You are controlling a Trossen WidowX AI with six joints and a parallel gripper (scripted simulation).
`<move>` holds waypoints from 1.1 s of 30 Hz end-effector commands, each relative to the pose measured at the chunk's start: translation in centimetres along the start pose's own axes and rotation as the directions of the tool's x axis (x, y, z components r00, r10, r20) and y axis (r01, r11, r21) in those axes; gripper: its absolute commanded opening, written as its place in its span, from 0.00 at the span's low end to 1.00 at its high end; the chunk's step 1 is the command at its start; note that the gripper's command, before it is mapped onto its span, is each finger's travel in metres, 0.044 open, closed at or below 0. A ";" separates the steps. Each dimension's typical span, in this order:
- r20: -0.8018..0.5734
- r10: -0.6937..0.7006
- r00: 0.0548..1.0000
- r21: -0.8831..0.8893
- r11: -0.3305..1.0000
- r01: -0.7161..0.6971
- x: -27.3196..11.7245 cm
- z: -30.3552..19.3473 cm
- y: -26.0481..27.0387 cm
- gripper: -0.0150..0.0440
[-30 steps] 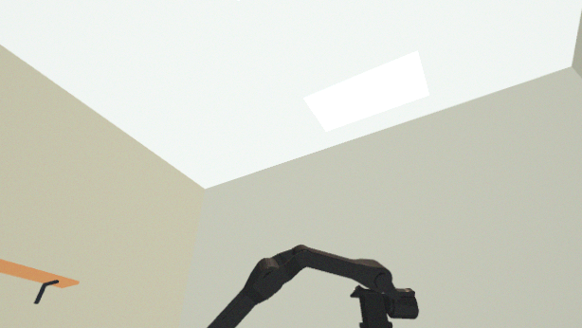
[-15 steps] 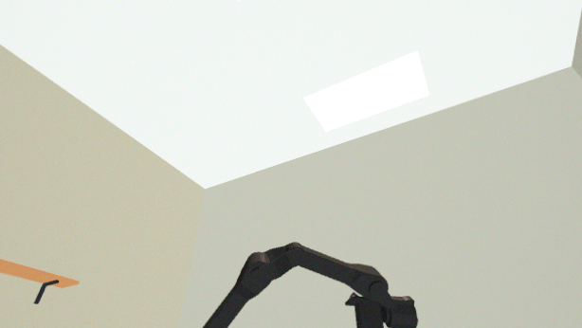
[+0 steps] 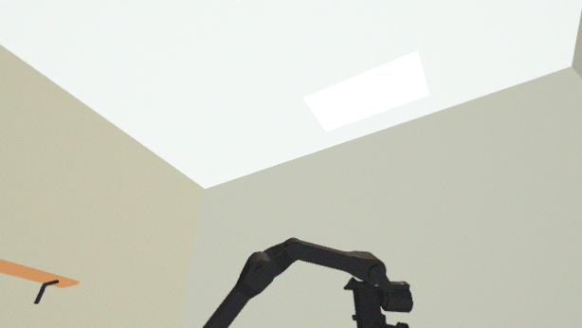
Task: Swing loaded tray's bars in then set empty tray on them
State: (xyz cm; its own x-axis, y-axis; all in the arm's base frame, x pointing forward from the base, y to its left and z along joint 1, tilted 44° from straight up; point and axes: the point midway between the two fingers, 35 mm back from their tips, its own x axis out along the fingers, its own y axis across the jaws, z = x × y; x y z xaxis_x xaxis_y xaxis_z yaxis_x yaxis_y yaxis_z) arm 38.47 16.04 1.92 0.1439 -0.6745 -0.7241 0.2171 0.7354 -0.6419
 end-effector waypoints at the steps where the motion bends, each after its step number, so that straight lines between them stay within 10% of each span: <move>1: -0.002 -0.002 1.000 -0.002 1.000 0.002 0.1 0.0 -0.1 0.40; 33: -0.003 -0.002 1.000 0.001 1.000 0.002 0.1 0.0 -0.1 0.25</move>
State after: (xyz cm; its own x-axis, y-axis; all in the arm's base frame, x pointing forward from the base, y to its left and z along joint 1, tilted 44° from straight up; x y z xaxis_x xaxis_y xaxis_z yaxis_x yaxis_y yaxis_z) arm 38.47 15.92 1.88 0.1411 -0.6757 -0.7236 0.2180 0.7342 -0.6430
